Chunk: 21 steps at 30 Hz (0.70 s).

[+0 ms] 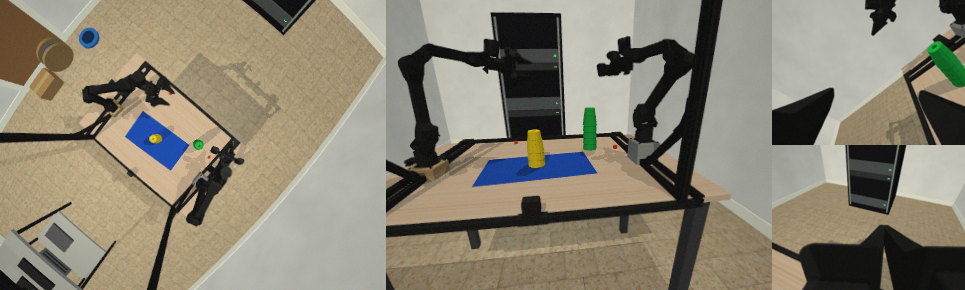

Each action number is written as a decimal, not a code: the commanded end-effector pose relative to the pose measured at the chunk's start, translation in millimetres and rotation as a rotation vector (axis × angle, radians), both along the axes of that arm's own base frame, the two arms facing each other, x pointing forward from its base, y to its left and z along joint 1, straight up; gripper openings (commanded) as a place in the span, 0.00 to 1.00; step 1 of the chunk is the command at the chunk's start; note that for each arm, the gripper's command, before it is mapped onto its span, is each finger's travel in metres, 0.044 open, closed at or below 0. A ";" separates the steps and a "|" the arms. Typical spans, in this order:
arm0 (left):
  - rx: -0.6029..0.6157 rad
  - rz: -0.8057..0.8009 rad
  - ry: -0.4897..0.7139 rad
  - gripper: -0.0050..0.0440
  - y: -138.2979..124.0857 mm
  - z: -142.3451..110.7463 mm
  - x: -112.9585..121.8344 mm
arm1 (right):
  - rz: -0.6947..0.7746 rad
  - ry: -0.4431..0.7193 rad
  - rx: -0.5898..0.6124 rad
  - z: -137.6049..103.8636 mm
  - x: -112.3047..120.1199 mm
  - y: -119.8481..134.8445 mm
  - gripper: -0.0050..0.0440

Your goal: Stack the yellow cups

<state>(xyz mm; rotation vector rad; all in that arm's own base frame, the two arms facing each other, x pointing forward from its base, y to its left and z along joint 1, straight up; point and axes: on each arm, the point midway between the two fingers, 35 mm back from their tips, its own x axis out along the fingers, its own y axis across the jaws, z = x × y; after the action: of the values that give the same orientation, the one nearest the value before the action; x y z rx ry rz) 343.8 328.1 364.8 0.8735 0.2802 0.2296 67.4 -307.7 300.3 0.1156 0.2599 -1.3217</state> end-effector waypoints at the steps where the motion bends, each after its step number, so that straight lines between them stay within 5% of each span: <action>1: -0.201 -0.001 0.054 1.00 -21.5 -26.3 30.7 | 0.156 -0.024 -0.046 22.7 42.2 32.1 0.10; 10: -0.586 0.063 0.244 1.00 -86.0 -89.3 74.3 | 0.518 -0.077 -0.090 48.5 107.3 120.0 0.10; 12: -0.586 0.063 0.244 1.00 -86.0 -89.3 74.3 | 0.518 -0.077 -0.090 48.5 107.3 120.0 0.10; 21: -0.819 0.183 0.453 1.00 -152.6 -139.3 88.8 | 0.831 -0.139 -0.113 65.3 124.7 202.5 0.10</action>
<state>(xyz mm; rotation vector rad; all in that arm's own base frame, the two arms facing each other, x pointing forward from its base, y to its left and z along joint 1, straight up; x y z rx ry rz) 427.2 196.8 240.1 0.1380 0.7342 0.0675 192.8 -131.8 354.3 0.0027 0.1270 -0.5899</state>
